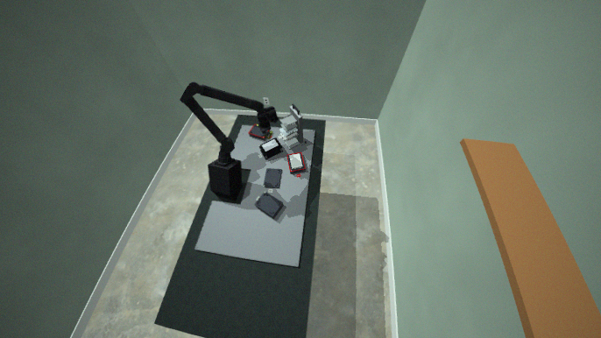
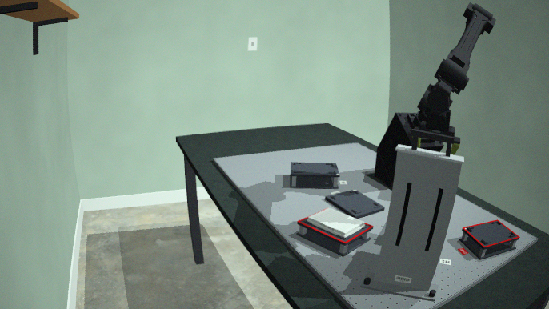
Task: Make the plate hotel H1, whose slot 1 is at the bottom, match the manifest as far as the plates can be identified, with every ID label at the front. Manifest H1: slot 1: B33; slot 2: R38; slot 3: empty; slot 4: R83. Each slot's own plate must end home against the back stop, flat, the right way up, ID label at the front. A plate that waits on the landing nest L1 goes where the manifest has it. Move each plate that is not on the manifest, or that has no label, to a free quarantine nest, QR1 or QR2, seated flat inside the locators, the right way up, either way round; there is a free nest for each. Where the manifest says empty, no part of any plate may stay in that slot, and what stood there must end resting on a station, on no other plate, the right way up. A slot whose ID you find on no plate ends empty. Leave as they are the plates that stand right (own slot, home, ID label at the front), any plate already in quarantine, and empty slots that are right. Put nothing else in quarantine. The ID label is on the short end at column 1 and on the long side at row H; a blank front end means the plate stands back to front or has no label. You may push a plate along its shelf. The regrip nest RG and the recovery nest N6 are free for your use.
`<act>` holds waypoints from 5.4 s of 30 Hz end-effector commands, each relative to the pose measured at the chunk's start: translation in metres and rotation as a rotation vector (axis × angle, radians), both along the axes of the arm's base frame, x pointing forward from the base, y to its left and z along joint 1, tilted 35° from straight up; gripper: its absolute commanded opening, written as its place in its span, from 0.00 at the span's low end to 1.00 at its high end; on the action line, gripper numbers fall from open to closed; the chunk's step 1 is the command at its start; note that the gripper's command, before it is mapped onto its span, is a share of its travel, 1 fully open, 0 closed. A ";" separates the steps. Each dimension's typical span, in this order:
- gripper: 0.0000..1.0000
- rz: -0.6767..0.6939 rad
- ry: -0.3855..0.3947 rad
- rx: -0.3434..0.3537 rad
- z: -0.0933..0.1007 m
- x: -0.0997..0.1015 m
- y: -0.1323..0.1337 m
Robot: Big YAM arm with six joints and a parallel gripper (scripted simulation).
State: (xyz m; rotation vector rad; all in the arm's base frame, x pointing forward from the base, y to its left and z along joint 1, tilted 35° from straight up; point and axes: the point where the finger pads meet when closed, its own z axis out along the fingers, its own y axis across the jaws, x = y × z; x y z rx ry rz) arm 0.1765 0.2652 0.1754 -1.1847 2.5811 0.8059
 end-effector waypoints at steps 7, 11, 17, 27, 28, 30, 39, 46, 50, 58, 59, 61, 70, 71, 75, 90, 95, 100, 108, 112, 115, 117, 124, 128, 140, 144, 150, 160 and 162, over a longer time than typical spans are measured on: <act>1.00 -0.019 -0.013 0.025 -0.013 0.004 0.022; 1.00 -0.019 -0.021 0.034 -0.018 0.006 0.032; 1.00 -0.018 -0.048 0.066 -0.012 0.010 0.046; 1.00 -0.018 -0.025 0.044 -0.050 0.006 0.061; 1.00 -0.018 -0.031 0.052 -0.047 0.006 0.062; 1.00 -0.035 -0.046 0.069 -0.039 0.012 0.059; 1.00 -0.022 -0.030 0.045 -0.048 0.008 0.056; 1.00 -0.022 -0.030 0.045 -0.048 0.008 0.056; 1.00 -0.022 -0.030 0.045 -0.048 0.008 0.056; 1.00 -0.019 -0.011 0.025 -0.066 0.000 0.058; 1.00 -0.019 -0.014 0.029 -0.065 0.001 0.060; 1.00 -0.019 -0.018 0.034 -0.065 0.003 0.064; 1.00 -0.018 -0.019 0.037 -0.071 0.003 0.070; 1.00 -0.019 -0.017 0.033 -0.074 0.002 0.070; 1.00 -0.019 -0.013 0.027 -0.082 0.000 0.070; 1.00 -0.019 -0.012 0.027 -0.096 -0.001 0.080; 1.00 -0.019 -0.016 0.032 -0.099 0.000 0.086; 1.00 -0.019 -0.012 0.027 -0.106 -0.002 0.087; 1.00 -0.019 -0.015 0.031 -0.112 -0.001 0.094; 1.00 -0.018 -0.013 0.029 -0.117 -0.002 0.096; 1.00 -0.022 -0.025 0.041 -0.109 0.004 0.095; 0.86 -0.022 -0.025 0.041 -0.109 0.004 0.095; 0.86 -0.022 -0.025 0.041 -0.109 0.004 0.095; 0.86 -0.022 -0.025 0.041 -0.109 0.004 0.095; 0.86 -0.034 -0.032 0.057 -0.103 0.005 0.094; 0.86 -0.031 -0.029 0.043 -0.100 0.008 0.087; 0.86 -0.025 -0.034 0.048 -0.093 0.009 0.086; 0.86 -0.025 -0.040 0.056 -0.082 0.011 0.084; 0.86 -0.025 -0.042 0.059 -0.079 0.012 0.084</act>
